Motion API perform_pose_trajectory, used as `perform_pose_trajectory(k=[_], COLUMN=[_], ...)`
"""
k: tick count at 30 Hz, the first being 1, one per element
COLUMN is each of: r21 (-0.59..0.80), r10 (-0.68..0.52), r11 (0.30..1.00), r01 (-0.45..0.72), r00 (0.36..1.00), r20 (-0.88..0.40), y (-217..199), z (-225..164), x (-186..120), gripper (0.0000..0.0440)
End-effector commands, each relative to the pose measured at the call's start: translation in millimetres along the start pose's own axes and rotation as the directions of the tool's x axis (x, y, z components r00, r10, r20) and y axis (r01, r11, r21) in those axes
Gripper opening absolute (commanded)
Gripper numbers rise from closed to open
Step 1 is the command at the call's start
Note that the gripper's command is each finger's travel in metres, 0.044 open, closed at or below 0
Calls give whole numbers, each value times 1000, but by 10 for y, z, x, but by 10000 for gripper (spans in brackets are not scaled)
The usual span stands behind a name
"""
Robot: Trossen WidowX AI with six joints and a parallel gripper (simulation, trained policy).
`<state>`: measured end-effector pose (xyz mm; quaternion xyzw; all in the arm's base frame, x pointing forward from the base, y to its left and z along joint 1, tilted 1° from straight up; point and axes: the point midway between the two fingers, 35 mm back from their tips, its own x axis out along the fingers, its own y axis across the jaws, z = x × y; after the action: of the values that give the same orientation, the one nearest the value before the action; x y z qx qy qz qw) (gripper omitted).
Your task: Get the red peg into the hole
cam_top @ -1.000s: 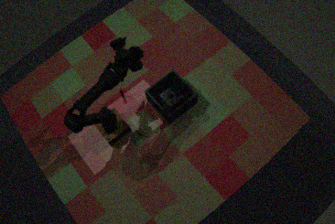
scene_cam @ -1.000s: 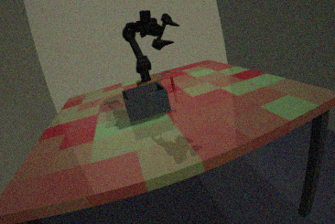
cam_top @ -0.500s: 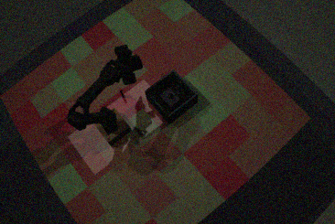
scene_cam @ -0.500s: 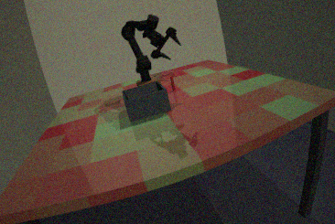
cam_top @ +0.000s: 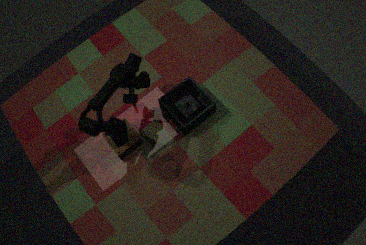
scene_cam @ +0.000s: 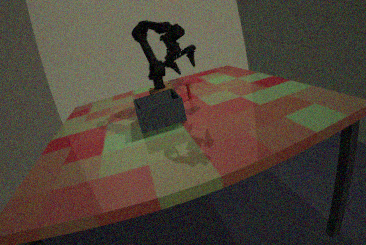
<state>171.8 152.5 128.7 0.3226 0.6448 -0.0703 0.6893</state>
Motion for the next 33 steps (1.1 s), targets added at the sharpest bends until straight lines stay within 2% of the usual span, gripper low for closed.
perform_pose_trajectory(k=[1,7,14,21,31,33], r21=[34,74,81,77,63,57], r10=[-95,-256,-359,-400,-402,-404], r11=[995,963,930,913,915,914], r01=[96,257,359,400,400,402], r00=[995,966,933,916,915,914], r20=[-12,-28,-25,-7,38,43], y=[-110,-289,-396,-464,-560,-579], z=[-68,-192,-256,-266,-215,-203], x=[59,183,360,612,1016,1074], gripper=[440,440,440,440,440,429])
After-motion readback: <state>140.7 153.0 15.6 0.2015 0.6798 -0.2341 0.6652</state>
